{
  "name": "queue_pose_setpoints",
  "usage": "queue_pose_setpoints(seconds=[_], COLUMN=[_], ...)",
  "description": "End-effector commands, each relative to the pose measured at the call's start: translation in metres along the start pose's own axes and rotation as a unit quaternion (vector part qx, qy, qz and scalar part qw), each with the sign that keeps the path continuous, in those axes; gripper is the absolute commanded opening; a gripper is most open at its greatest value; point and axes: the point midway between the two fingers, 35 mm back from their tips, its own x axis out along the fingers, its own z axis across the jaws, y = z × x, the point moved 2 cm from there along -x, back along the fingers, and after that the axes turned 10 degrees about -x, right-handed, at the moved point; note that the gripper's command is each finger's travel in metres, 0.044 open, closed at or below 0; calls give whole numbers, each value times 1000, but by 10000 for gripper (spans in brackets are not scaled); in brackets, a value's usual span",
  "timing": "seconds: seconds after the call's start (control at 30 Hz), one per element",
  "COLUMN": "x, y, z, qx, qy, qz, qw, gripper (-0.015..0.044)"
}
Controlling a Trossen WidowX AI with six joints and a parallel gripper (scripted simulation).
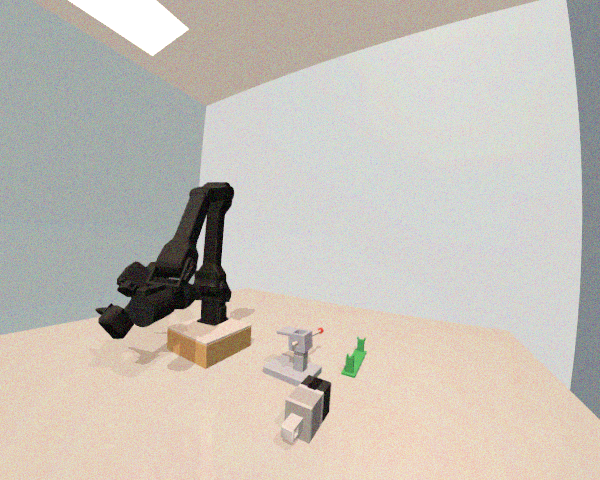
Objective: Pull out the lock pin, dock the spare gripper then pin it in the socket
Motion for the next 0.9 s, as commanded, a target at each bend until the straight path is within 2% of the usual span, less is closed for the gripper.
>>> queue_pose_setpoints(seconds=[0.0, 0.1, 0.3, 0.43, 0.63, 0.87], x=[-1, -10, -54, -103, -190, -293], y=[0, -5, -22, -33, -36, -15], z=[1, 10, 43, 63, 73, 46], qx=[-3, -42, -201, -342, -537, -702], qy=[-2, -38, -166, -262, -374, -436], qz=[0, 4, -11, -58, -165, -322], qw=[1000, 998, 965, 900, 738, 461], gripper=[374, 300, 300, 300, 300, 300])
